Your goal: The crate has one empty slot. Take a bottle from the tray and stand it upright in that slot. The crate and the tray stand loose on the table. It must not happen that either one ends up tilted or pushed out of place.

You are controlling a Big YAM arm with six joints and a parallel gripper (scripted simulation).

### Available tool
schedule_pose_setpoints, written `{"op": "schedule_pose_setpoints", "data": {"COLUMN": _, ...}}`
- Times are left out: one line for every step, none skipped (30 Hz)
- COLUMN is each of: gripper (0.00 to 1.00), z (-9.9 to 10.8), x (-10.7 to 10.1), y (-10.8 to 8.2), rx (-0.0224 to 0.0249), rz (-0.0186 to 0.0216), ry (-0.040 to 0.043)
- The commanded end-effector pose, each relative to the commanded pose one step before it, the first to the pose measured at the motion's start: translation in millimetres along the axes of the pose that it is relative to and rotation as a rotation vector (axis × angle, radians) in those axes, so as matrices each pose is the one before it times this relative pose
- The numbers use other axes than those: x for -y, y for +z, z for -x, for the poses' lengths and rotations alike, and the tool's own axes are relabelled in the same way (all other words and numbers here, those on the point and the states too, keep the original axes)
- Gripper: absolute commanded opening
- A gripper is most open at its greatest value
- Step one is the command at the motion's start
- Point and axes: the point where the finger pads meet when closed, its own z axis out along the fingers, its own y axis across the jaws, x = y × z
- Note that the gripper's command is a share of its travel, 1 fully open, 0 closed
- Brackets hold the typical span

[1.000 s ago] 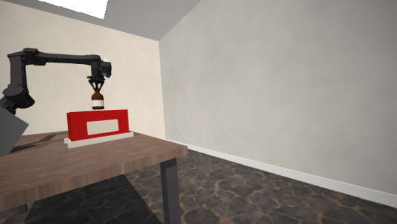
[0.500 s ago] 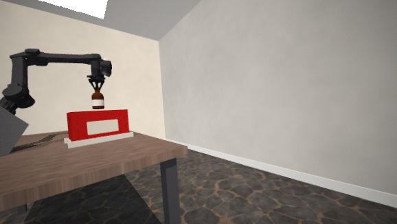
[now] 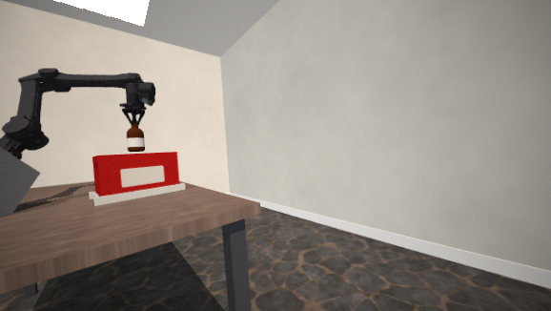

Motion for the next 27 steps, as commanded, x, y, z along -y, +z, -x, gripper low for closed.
{"op": "schedule_pose_setpoints", "data": {"gripper": 0.0, "z": 8.65, "x": 9.73, "y": -8.33, "rx": 0.00943, "rz": 0.00322, "ry": -0.00092}}
{"op": "schedule_pose_setpoints", "data": {"gripper": 0.0, "z": 0.0, "x": 0.0, "y": 0.0, "rx": 0.0, "rz": 0.0, "ry": 0.0}}
{"op": "schedule_pose_setpoints", "data": {"gripper": 0.0, "z": 0.0, "x": 0.0, "y": 0.0, "rx": 0.0, "rz": 0.0, "ry": 0.0}}
{"op": "schedule_pose_setpoints", "data": {"gripper": 0.0, "z": -2.43, "x": -2.62, "y": -6.52, "rx": 0.01993, "rz": 0.00546, "ry": -0.01661}}
{"op": "schedule_pose_setpoints", "data": {"gripper": 0.0, "z": 2.77, "x": 5.81, "y": 5.23, "rx": -0.0152, "rz": -0.00372, "ry": 0.01265}}
{"op": "schedule_pose_setpoints", "data": {"gripper": 0.0, "z": 2.84, "x": 4.07, "y": 3.09, "rx": -0.00942, "rz": -0.00211, "ry": 0.00784}}
{"op": "schedule_pose_setpoints", "data": {"gripper": 0.0, "z": 0.74, "x": 3.51, "y": 1.54, "rx": -0.00373, "rz": -0.00179, "ry": 0.00329}}
{"op": "schedule_pose_setpoints", "data": {"gripper": 0.0, "z": 1.53, "x": 2.13, "y": -0.02, "rx": 0.00032, "rz": -0.00127, "ry": 0.00003}}
{"op": "schedule_pose_setpoints", "data": {"gripper": 0.0, "z": 2.3, "x": 0.38, "y": -1.68, "rx": 0.00428, "rz": 0.00097, "ry": -0.00346}}
{"op": "schedule_pose_setpoints", "data": {"gripper": 0.0, "z": 2.32, "x": 0.4, "y": -1.66, "rx": 0.00421, "rz": 0.00106, "ry": -0.00342}}
{"op": "schedule_pose_setpoints", "data": {"gripper": 0.0, "z": 0.79, "x": 3.24, "y": 1.38, "rx": -0.00358, "rz": -0.00063, "ry": 0.00295}}
{"op": "schedule_pose_setpoints", "data": {"gripper": 0.0, "z": 0.53, "x": 3.73, "y": 1.9, "rx": -0.00492, "rz": -0.00089, "ry": 0.00404}}
{"op": "schedule_pose_setpoints", "data": {"gripper": 0.0, "z": 1.82, "x": 1.45, "y": -0.58, "rx": 0.00145, "rz": 0.00041, "ry": -0.00116}}
{"op": "schedule_pose_setpoints", "data": {"gripper": 0.0, "z": 3.01, "x": -0.57, "y": -2.83, "rx": 0.00725, "rz": 0.00142, "ry": -0.00586}}
{"op": "schedule_pose_setpoints", "data": {"gripper": 0.0, "z": 1.58, "x": 1.83, "y": -0.11, "rx": 0.00016, "rz": 0.00065, "ry": -0.00018}}
{"op": "schedule_pose_setpoints", "data": {"gripper": 0.0, "z": 0.85, "x": 3.14, "y": 1.28, "rx": -0.00337, "rz": -0.00024, "ry": 0.00273}}
{"op": "schedule_pose_setpoints", "data": {"gripper": 0.0, "z": 0.74, "x": 3.38, "y": 1.47, "rx": -0.0038, "rz": -0.00067, "ry": 0.00313}}
{"op": "schedule_pose_setpoints", "data": {"gripper": 0.0, "z": 2.44, "x": 0.62, "y": -1.6, "rx": 0.00413, "rz": 0.00062, "ry": -0.00329}}
{"op": "schedule_pose_setpoints", "data": {"gripper": 0.0, "z": 0.0, "x": 0.0, "y": 0.0, "rx": 0.0, "rz": 0.0, "ry": 0.0}}
{"op": "schedule_pose_setpoints", "data": {"gripper": 0.0, "z": 0.0, "x": 0.0, "y": 0.0, "rx": 0.0, "rz": 0.0, "ry": 0.0}}
{"op": "schedule_pose_setpoints", "data": {"gripper": 0.0, "z": -1.25, "x": -2.84, "y": -6.46, "rx": 0.02014, "rz": 0.00344, "ry": -0.01637}}
{"op": "schedule_pose_setpoints", "data": {"gripper": 0.0, "z": 3.57, "x": 5.18, "y": 4.19, "rx": -0.01311, "rz": -0.00212, "ry": 0.01072}}
{"op": "schedule_pose_setpoints", "data": {"gripper": 0.0, "z": 2.62, "x": 3.15, "y": 1.56, "rx": -0.00508, "rz": -0.0006, "ry": 0.00416}}
{"op": "schedule_pose_setpoints", "data": {"gripper": 0.0, "z": 1.22, "x": 2.92, "y": 0.96, "rx": -0.00171, "rz": -0.00047, "ry": 0.00145}}
{"op": "schedule_pose_setpoints", "data": {"gripper": 0.0, "z": 1.47, "x": 2.76, "y": 0.82, "rx": -0.0007, "rz": -0.00027, "ry": 0.00062}}
{"op": "schedule_pose_setpoints", "data": {"gripper": 0.0, "z": 2.52, "x": 1.21, "y": -0.96, "rx": 0.00397, "rz": 0.00028, "ry": -0.00313}}
{"op": "schedule_pose_setpoints", "data": {"gripper": 0.0, "z": 2.06, "x": 1.95, "y": -0.12, "rx": 0.00191, "rz": -0.00003, "ry": -0.00147}}
